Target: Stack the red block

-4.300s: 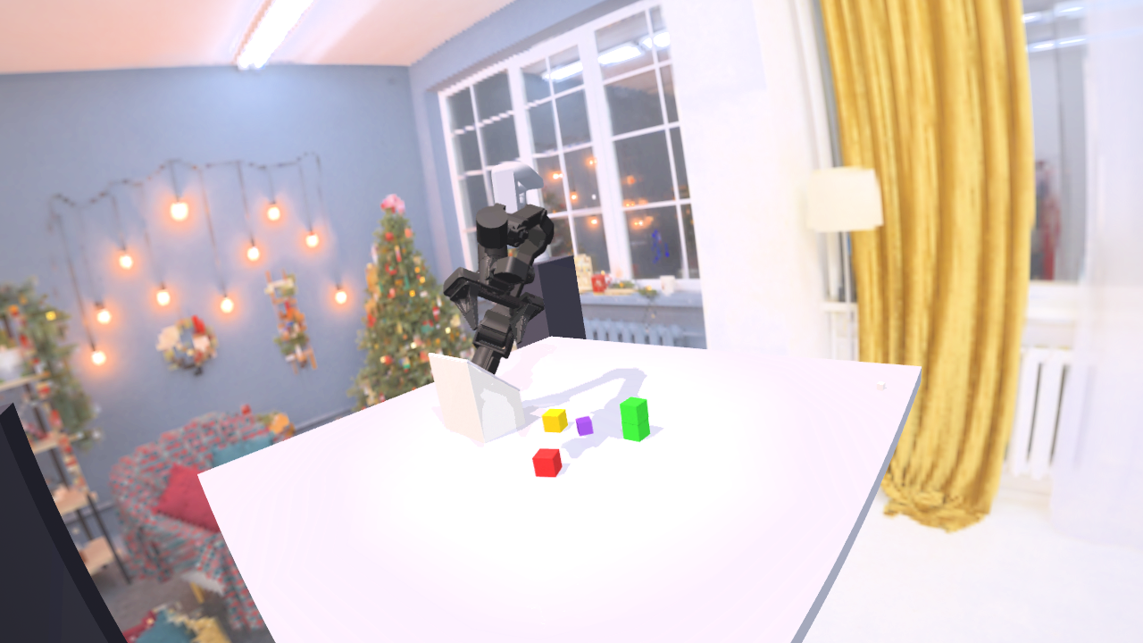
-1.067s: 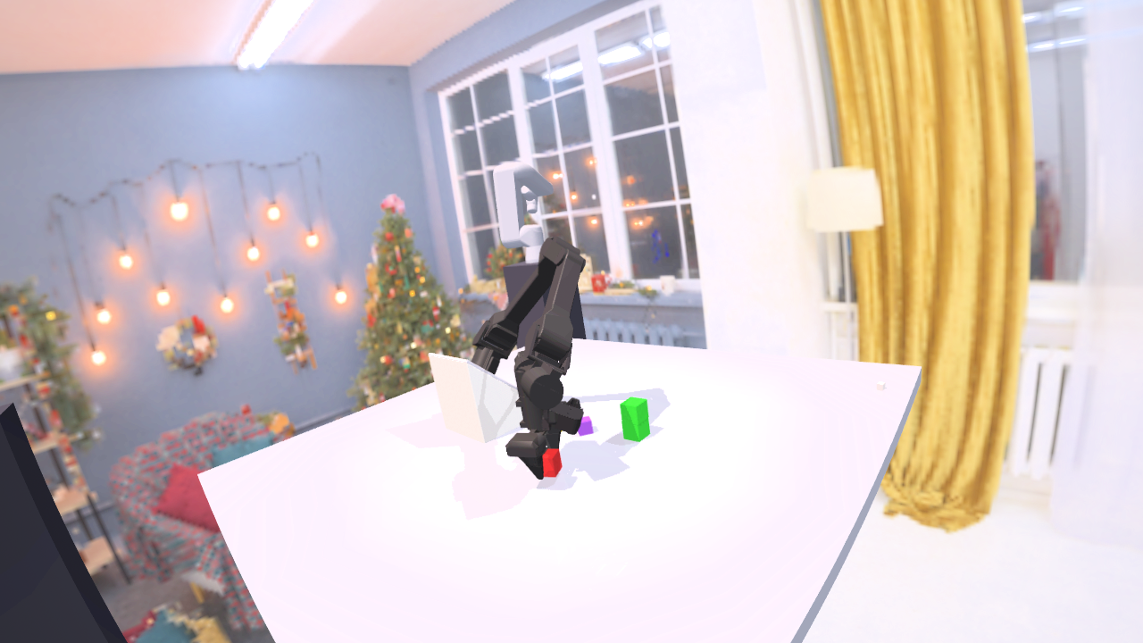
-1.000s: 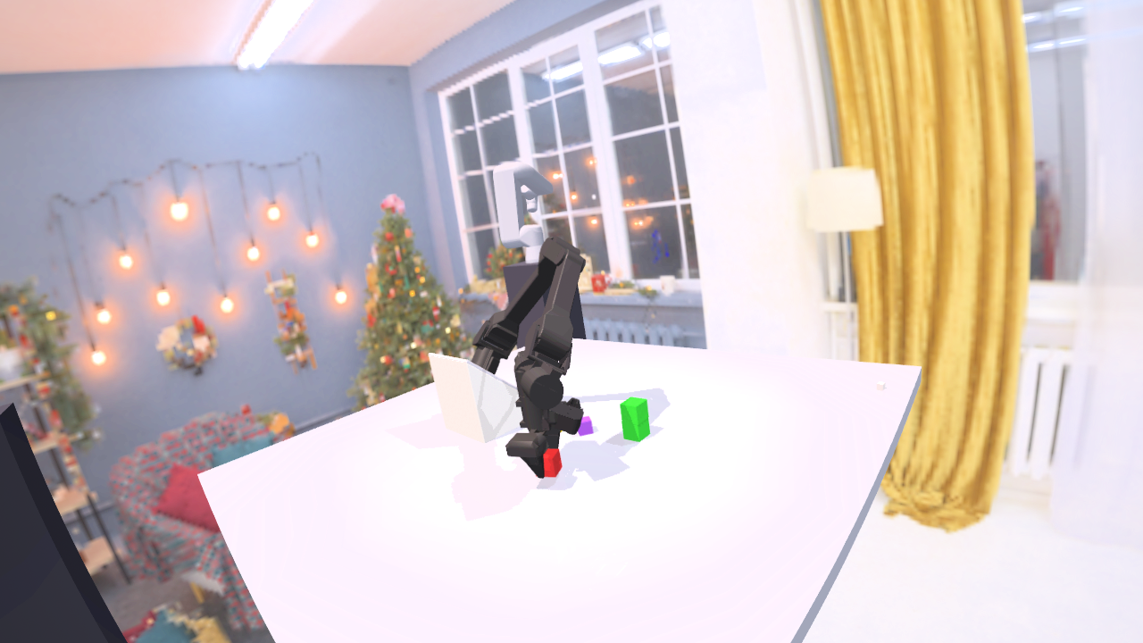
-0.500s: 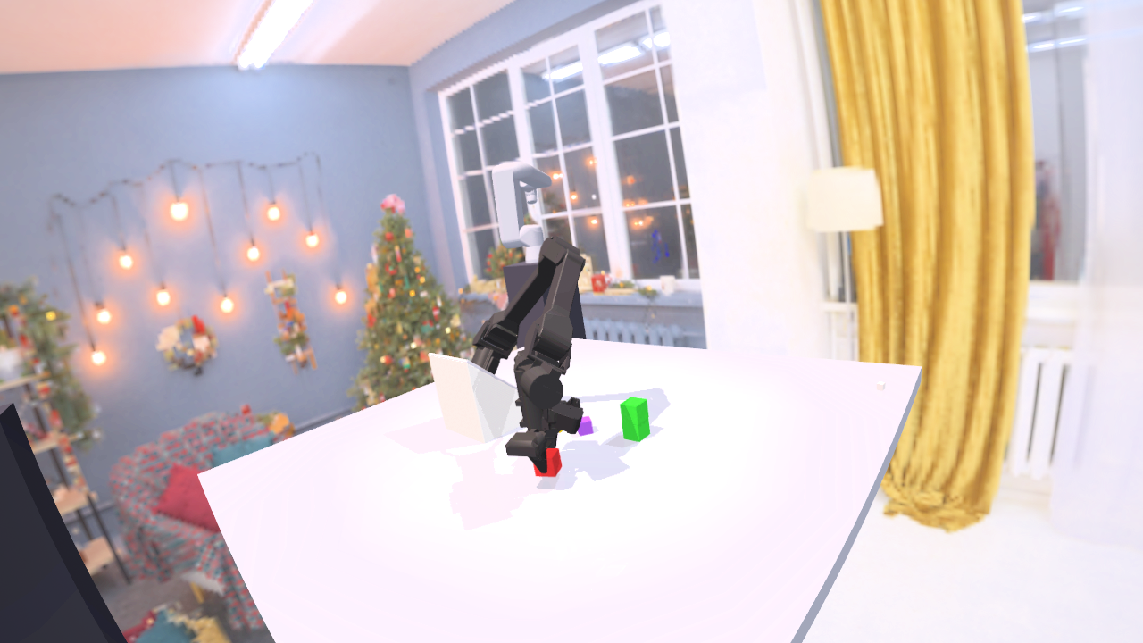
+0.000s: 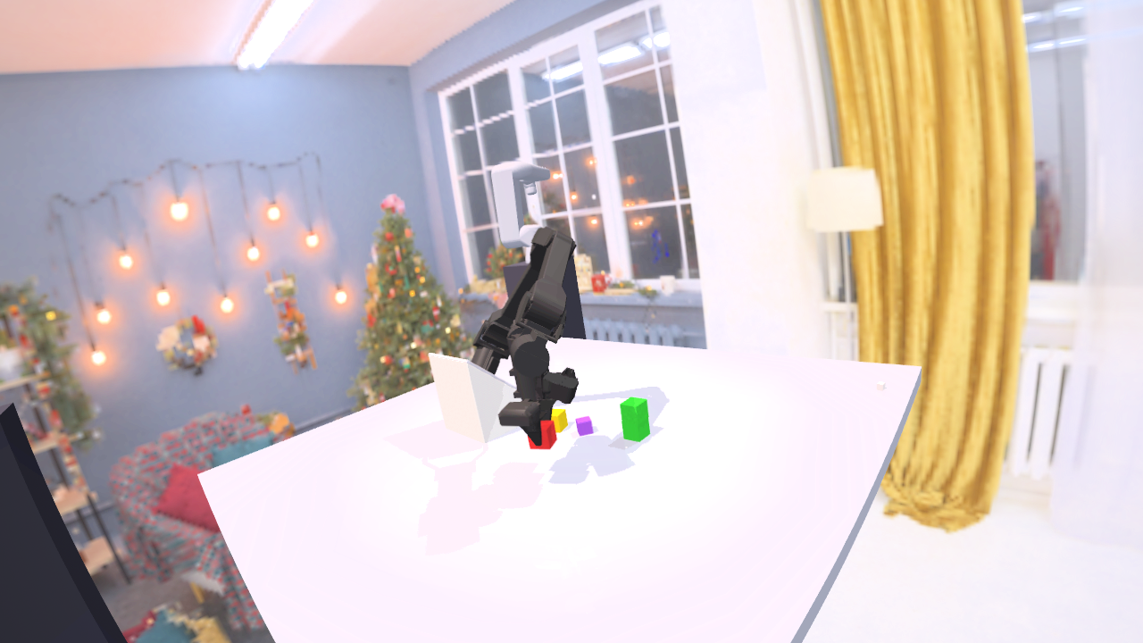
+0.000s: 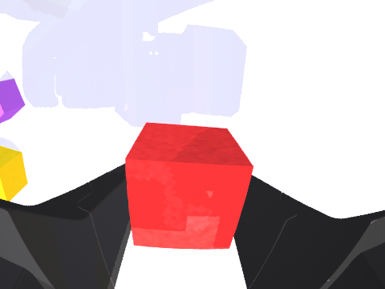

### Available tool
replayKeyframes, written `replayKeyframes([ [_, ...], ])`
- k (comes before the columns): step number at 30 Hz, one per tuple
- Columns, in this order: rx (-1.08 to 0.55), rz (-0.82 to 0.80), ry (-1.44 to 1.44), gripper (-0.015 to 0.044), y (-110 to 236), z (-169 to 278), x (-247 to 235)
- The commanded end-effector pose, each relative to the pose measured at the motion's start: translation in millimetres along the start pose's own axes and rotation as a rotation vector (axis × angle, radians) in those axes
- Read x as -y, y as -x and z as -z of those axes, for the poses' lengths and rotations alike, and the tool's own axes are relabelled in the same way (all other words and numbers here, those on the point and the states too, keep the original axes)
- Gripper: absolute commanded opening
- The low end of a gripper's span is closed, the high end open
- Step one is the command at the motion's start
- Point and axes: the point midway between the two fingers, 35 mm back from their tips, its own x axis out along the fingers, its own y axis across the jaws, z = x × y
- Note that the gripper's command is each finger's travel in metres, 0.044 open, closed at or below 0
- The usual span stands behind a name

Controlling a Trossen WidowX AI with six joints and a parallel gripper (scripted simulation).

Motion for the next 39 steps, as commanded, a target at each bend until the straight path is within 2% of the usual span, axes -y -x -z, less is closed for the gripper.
replayKeyframes([
  [1, -0.001, 0.007, 0.005, 0.0000, 22, -1, 1],
  [10, -0.002, 0.008, 0.005, 0.0000, 58, 0, 1],
  [21, -0.002, 0.010, 0.007, 0.0000, 60, -5, -2],
  [39, 0.000, 0.017, 0.013, 0.0000, 60, -109, -96],
])
